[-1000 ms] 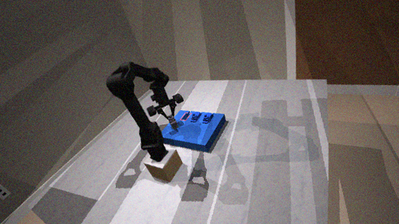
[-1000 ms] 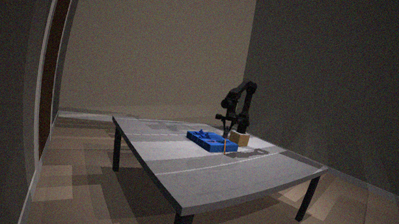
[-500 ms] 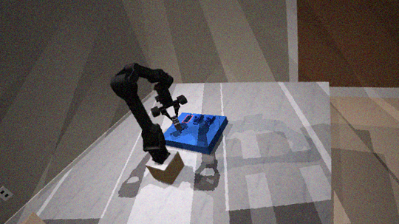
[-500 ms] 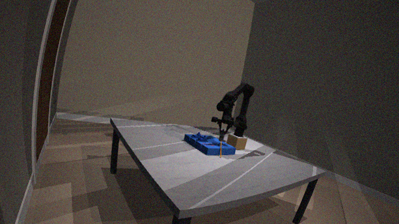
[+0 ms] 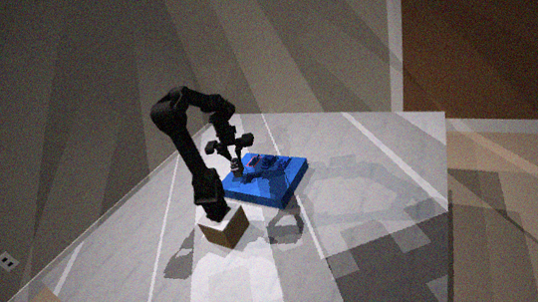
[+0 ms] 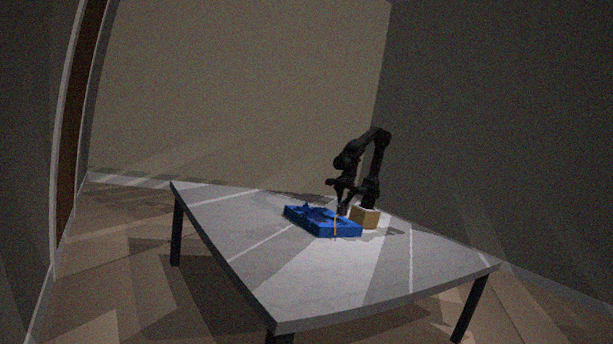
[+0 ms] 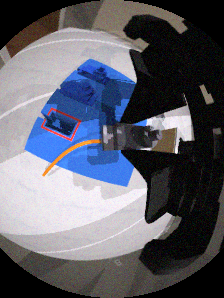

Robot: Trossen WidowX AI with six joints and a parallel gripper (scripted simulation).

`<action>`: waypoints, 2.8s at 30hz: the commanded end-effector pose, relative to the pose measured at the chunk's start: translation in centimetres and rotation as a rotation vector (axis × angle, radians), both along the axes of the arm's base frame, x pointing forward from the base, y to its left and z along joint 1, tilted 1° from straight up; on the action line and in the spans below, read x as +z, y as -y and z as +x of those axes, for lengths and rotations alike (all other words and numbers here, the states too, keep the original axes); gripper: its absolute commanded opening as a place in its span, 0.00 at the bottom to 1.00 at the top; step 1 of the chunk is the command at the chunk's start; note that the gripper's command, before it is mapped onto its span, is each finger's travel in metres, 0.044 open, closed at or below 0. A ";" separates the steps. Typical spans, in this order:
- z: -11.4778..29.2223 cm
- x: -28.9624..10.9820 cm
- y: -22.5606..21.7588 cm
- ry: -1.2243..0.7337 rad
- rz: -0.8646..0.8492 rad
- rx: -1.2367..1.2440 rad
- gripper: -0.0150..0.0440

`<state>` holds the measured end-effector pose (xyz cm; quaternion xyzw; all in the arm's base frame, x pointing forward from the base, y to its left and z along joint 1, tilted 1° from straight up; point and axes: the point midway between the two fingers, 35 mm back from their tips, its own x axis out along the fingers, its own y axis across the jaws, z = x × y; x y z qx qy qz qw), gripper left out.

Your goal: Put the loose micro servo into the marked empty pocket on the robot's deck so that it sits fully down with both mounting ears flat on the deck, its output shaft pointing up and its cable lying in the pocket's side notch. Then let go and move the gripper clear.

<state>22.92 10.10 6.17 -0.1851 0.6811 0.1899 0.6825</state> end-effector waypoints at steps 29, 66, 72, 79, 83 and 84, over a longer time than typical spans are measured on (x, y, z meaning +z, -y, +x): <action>4.4 0.2 -0.5 0.004 0.004 -0.432 0.25; 11.1 -1.6 -1.2 0.009 0.005 -0.432 0.25; 11.1 -1.7 -1.2 0.009 0.005 -0.432 0.25; 11.1 -1.7 -1.2 0.009 0.005 -0.432 0.25; 11.1 -1.9 -1.2 0.009 0.005 -0.432 0.25; 11.1 -2.0 -1.2 0.009 0.005 -0.432 0.25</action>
